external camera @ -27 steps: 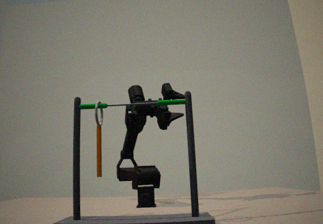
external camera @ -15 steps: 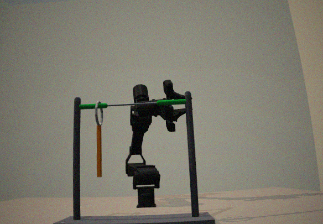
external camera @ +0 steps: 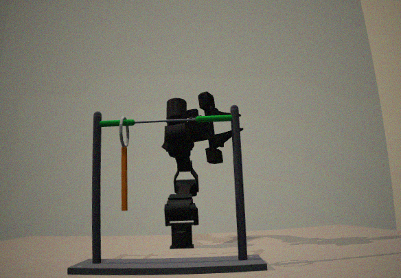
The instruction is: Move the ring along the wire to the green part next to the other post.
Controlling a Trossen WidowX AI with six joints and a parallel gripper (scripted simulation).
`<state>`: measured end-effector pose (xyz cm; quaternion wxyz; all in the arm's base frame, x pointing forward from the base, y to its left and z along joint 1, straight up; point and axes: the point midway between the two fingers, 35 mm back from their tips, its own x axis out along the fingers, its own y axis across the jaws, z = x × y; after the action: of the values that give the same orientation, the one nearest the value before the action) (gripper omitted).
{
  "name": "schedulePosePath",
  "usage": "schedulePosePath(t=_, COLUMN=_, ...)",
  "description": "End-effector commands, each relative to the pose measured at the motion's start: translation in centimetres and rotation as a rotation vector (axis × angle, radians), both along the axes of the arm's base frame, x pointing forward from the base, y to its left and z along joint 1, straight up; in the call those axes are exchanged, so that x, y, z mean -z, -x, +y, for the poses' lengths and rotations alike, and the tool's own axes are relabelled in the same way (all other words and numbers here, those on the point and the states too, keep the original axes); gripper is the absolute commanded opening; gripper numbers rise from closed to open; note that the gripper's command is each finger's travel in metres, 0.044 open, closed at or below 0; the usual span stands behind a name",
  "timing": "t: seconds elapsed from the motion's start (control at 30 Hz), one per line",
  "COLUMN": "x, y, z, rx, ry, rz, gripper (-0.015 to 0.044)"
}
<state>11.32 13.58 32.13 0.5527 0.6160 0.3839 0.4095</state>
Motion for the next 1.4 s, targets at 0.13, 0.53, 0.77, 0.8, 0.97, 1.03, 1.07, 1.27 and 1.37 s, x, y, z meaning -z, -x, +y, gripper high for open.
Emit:
schedulePosePath(t=0.13, x=5.2, y=-8.2, z=-5.5, rx=0.389, ry=0.275, rz=-0.351, gripper=0.0160)
schedulePosePath(t=0.53, x=12.0, y=-12.3, z=-13.8, rx=0.718, ry=0.765, rz=-0.623, gripper=0.0160)
schedulePosePath(t=0.77, x=16.3, y=-12.1, z=-18.3, rx=0.820, ry=1.119, rz=-0.702, gripper=0.0160)
schedulePosePath(t=0.8, x=16.9, y=-11.9, z=-18.9, rx=0.827, ry=1.174, rz=-0.708, gripper=0.0160)
schedulePosePath(t=0.97, x=20.1, y=-10.7, z=-21.4, rx=0.827, ry=1.456, rz=-0.718, gripper=0.0160)
schedulePosePath(t=1.03, x=20.9, y=-10.3, z=-22.0, rx=0.818, ry=1.529, rz=-0.716, gripper=0.0160)
schedulePosePath(t=1.07, x=21.0, y=-10.3, z=-22.1, rx=0.816, ry=1.538, rz=-0.715, gripper=0.0160)
schedulePosePath(t=1.27, x=21.0, y=-10.3, z=-22.1, rx=0.816, ry=1.538, rz=-0.715, gripper=0.0160)
schedulePosePath(t=1.37, x=21.0, y=-10.3, z=-22.1, rx=0.816, ry=1.538, rz=-0.715, gripper=0.0160)
